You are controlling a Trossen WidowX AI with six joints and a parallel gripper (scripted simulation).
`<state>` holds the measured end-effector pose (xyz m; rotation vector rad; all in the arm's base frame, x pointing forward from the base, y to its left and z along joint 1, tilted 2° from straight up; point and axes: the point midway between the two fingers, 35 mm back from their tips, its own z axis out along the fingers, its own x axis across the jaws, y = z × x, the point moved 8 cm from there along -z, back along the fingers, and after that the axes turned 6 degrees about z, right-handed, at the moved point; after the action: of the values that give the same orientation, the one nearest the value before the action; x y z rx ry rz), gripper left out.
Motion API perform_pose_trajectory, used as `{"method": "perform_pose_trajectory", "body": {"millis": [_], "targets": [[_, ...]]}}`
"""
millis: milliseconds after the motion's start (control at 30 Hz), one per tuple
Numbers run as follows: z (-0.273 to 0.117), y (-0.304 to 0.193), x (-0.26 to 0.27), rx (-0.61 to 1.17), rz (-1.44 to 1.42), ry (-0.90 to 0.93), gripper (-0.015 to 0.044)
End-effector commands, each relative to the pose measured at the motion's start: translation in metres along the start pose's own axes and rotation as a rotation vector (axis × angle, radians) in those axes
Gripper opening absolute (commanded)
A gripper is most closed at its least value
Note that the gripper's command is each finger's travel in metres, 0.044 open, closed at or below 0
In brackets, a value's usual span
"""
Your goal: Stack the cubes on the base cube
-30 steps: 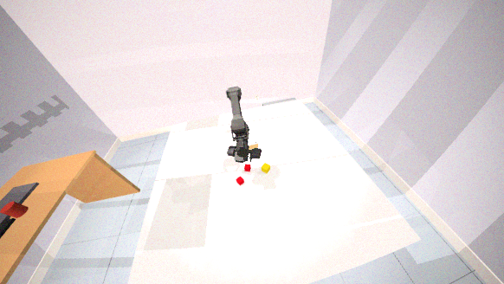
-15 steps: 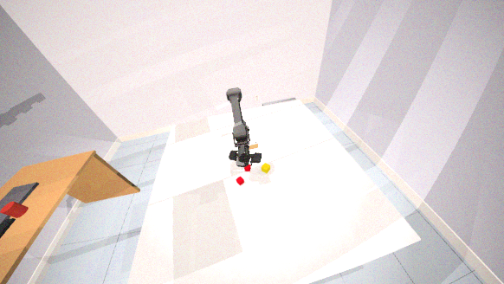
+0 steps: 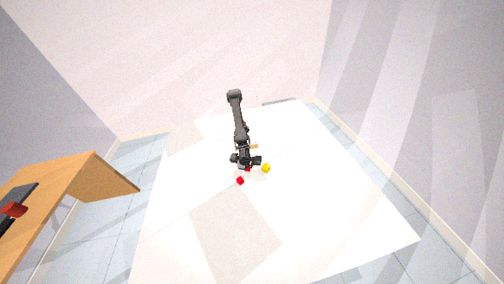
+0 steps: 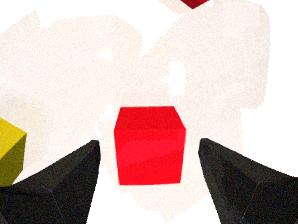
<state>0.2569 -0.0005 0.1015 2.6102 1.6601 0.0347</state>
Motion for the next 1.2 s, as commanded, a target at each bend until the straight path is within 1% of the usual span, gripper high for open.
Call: {"method": "perform_pose_trajectory", "body": {"millis": [0, 67, 267, 600, 1167], "targets": [[0.006, -0.001, 0.0, 0.005, -0.006, 0.004, 0.0265], [0.007, -0.001, 0.0, 0.005, -0.006, 0.004, 0.0265], [0.007, -0.001, 0.0, 0.005, -0.006, 0.004, 0.0108], [-0.002, 0.001, 0.0, 0.005, 0.002, 0.004, 0.0105], [-0.053, 0.005, 0.002, 0.004, -0.002, 0.004, 0.0105]]}}
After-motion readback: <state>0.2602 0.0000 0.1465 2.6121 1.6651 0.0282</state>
